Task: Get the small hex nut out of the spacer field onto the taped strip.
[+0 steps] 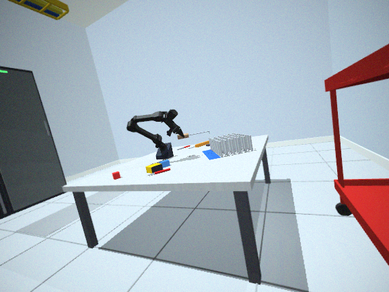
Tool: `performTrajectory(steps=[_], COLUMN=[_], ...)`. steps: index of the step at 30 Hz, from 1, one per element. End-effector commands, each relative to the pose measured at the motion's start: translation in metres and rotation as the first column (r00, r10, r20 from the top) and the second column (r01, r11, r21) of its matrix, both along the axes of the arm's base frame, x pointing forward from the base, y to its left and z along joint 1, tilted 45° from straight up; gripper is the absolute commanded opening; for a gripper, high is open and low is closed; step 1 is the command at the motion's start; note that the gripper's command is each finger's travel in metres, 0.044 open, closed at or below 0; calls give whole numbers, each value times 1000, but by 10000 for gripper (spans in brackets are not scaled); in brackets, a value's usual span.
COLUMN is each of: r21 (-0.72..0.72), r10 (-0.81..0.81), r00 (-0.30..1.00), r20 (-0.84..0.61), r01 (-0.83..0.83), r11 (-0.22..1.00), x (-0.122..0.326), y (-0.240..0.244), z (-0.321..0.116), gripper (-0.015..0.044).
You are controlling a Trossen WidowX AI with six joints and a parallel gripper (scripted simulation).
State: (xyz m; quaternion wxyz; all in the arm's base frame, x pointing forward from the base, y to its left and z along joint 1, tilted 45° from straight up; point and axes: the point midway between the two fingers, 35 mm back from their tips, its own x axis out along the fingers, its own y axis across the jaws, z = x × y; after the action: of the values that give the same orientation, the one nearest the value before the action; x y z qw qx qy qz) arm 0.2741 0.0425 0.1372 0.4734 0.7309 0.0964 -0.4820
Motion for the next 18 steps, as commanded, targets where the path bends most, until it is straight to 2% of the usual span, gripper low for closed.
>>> performTrajectory(steps=[1, 18], r21=[2, 0], r10=[5, 9], r00=[1000, 1000], r20=[-19, -11], r01=[-5, -9], r11=[1000, 1000], x=[5, 11], y=[-12, -75], z=[-19, -77], gripper=[0, 0])
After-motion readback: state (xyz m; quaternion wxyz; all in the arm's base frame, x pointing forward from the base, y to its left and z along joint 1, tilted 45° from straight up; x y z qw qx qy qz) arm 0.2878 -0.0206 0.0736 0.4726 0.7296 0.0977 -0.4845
